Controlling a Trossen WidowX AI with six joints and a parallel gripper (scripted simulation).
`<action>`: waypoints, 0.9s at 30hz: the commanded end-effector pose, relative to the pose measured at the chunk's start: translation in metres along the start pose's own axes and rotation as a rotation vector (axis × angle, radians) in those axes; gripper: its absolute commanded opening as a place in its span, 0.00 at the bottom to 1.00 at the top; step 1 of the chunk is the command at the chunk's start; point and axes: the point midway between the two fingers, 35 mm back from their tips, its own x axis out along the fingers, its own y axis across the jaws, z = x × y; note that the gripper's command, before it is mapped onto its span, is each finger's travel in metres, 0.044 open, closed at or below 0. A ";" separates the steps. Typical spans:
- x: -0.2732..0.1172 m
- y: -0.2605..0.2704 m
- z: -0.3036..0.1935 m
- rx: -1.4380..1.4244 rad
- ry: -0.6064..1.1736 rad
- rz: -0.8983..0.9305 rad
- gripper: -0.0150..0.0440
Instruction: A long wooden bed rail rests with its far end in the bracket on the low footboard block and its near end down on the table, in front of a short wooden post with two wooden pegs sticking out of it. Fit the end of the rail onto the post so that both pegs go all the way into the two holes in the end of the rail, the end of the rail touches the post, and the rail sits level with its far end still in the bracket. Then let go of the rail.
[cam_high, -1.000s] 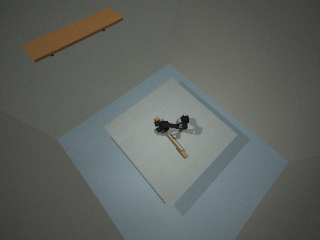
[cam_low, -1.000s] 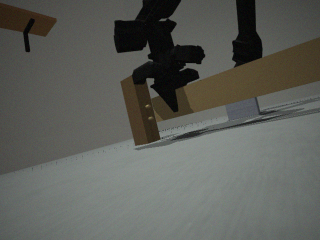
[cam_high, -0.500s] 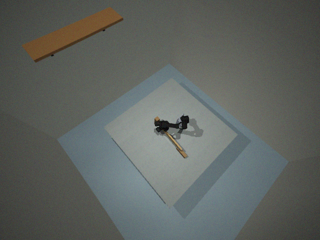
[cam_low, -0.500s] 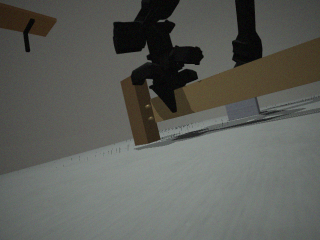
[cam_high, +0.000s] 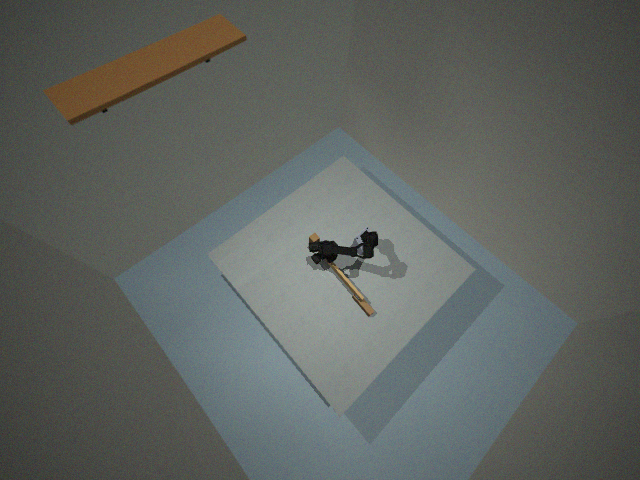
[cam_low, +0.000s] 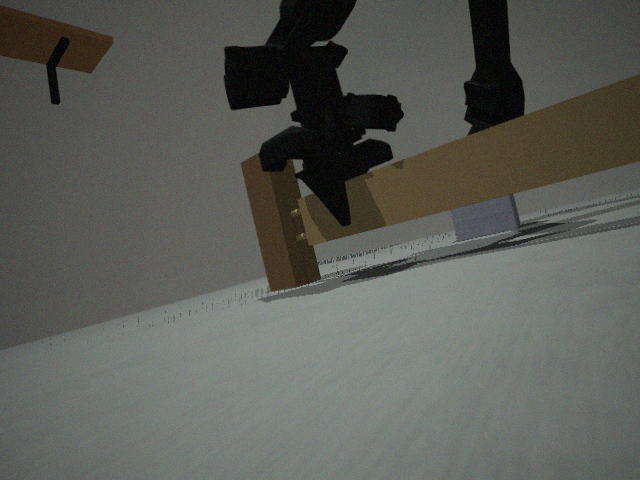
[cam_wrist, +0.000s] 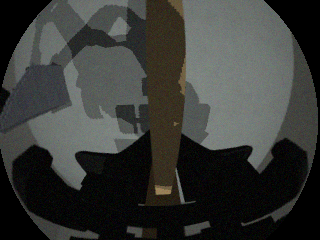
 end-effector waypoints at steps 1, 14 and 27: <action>-0.003 -0.002 -0.004 -0.002 0.005 -0.009 0.25; -0.003 -0.002 -0.007 -0.002 0.006 -0.009 0.25; -0.003 -0.002 -0.011 -0.002 0.006 -0.009 0.25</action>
